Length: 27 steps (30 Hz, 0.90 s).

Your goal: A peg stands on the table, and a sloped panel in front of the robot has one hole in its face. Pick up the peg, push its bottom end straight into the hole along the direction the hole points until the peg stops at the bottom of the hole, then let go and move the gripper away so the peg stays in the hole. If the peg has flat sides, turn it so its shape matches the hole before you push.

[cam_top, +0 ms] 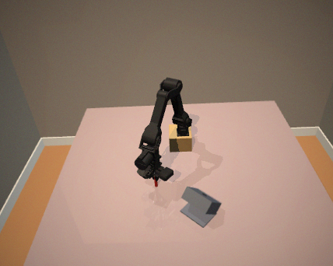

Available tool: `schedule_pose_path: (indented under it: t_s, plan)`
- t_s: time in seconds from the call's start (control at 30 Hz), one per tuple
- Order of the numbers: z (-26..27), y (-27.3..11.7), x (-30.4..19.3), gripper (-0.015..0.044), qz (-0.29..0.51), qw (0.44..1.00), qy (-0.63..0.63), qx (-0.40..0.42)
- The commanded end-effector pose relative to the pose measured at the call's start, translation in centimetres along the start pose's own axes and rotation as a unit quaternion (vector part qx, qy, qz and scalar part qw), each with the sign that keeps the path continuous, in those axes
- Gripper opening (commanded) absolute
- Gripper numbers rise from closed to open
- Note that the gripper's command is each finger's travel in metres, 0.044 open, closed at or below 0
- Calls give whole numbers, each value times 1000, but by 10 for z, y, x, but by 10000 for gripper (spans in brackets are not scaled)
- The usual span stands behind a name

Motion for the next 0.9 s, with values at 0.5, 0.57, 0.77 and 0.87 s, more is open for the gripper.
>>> schedule_pose_path:
  t_s: [0.5, 0.57, 0.77, 0.87]
  plan:
    - [4, -77, 5, 0, -1, 1000, -1, -3]
    - [5, -77, 5, 0, -1, 1000, -2, -4]
    - [10, -77, 3, 0, -4, 1000, -7, -11]
    - [14, -76, 2, 0, -6, 1000, -10, -16]
Point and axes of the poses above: the point midway between the two fingers, 35 mm back from their tips, its own y axis out along the fingers, its own z axis across the jaws, x = y × z, the point moved 4 cm from there along -y, back along the fingers, and after that the axes turned 4 degrees about y, right-handed, at the moved point
